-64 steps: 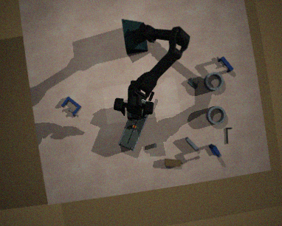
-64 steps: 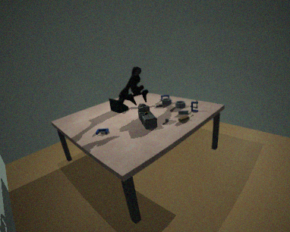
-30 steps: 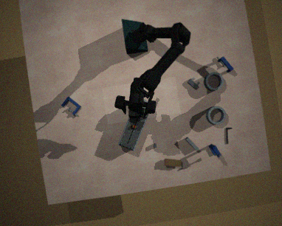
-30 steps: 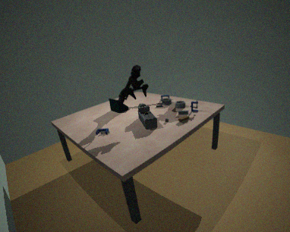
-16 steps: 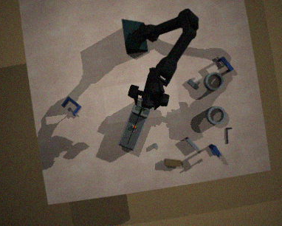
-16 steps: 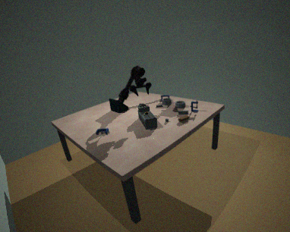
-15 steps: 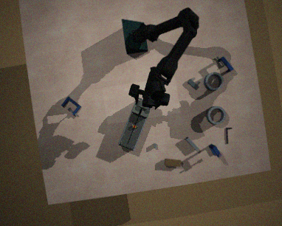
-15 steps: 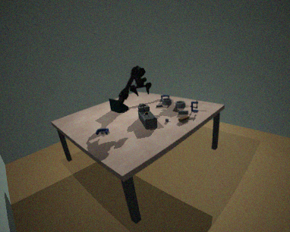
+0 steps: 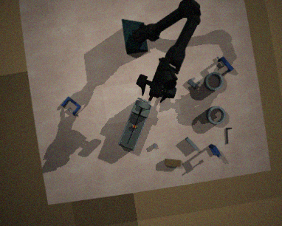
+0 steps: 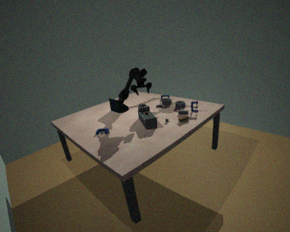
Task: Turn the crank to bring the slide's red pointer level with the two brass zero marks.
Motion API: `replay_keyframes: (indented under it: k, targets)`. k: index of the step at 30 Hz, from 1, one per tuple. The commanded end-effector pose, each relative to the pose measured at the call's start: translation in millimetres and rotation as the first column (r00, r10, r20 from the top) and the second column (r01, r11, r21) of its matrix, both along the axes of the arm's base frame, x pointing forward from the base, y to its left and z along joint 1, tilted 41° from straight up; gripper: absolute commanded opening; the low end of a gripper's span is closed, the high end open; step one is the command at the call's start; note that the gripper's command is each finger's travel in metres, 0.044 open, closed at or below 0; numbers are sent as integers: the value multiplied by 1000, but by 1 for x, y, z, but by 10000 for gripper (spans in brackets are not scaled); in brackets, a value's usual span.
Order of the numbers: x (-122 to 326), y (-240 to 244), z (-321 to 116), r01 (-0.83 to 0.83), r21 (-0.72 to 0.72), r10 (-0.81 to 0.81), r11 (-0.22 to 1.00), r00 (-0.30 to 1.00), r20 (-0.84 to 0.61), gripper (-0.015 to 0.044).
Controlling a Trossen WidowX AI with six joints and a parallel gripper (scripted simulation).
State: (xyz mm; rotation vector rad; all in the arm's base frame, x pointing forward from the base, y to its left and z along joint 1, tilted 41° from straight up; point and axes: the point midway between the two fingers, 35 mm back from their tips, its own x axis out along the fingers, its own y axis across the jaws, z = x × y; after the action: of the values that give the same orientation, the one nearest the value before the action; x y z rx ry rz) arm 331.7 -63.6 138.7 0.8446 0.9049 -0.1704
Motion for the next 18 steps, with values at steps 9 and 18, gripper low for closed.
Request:
replay_keyframes:
  k: [9,18]
  targets:
    - [-1,35,-42,4,4,-4,1000,1000,-13,440]
    - [-5,58,-67,5,7,-5,1000,1000,-9,440]
